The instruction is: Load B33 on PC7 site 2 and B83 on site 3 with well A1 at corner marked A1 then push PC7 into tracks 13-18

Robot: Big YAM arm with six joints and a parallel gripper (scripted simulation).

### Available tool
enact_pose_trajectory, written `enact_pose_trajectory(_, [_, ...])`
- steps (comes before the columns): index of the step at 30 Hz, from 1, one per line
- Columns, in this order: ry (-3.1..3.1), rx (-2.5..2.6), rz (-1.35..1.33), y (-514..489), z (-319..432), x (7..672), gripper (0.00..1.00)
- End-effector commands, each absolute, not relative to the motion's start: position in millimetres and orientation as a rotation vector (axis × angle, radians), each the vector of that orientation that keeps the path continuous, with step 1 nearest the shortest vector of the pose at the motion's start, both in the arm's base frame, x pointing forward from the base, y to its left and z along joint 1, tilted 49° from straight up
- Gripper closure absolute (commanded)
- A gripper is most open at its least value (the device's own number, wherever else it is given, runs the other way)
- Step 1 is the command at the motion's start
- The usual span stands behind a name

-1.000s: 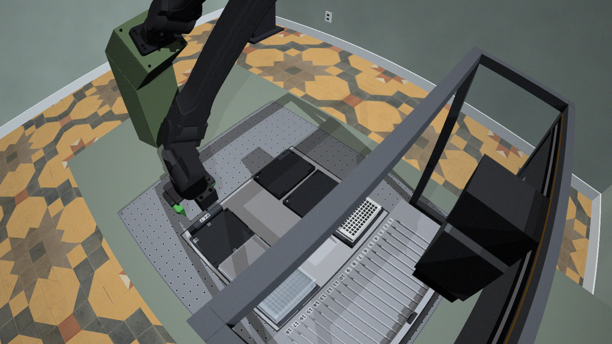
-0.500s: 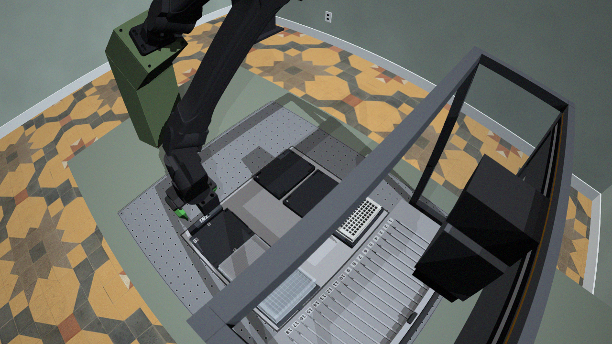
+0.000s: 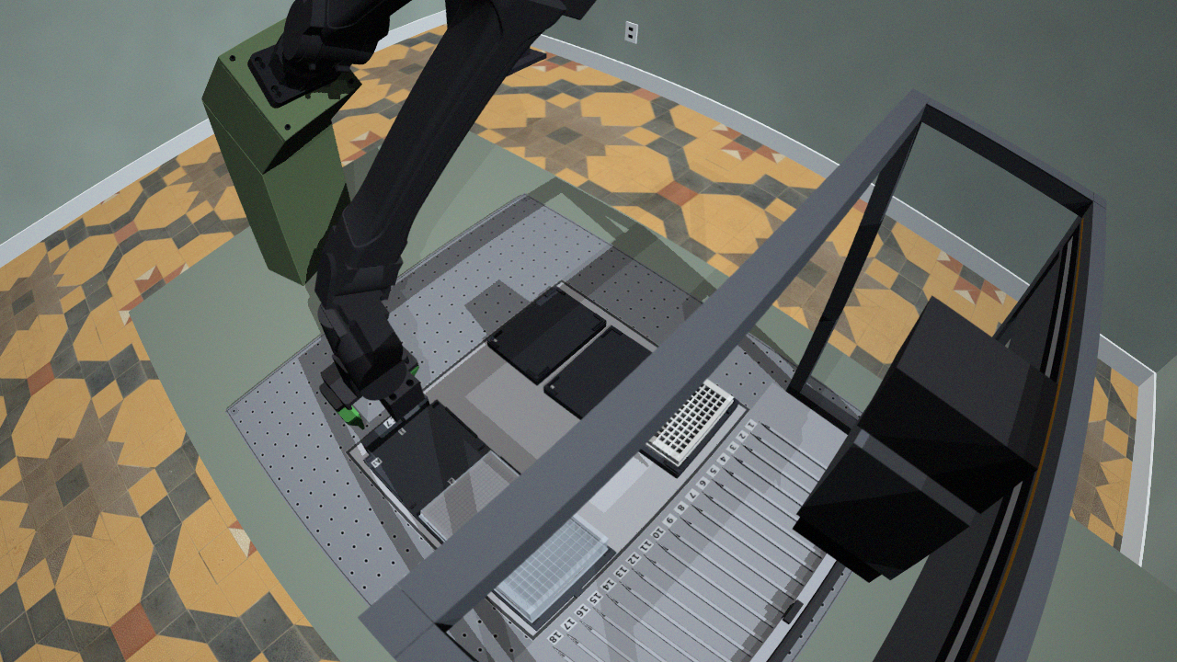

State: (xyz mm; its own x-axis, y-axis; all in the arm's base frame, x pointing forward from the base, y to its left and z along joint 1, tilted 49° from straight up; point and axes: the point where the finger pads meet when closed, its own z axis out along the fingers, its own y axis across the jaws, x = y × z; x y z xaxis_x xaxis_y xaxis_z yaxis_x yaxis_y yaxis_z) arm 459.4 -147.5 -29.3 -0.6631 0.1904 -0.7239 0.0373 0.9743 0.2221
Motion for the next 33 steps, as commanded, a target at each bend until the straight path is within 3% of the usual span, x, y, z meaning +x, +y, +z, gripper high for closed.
enact_pose_trajectory(1, [2.28, 0.164, 0.238, -147.2, -31.4, 465.6, 0.2])
enact_pose_trajectory(33, [2.28, 0.161, 0.237, -149.0, -18.0, 471.6, 0.2])
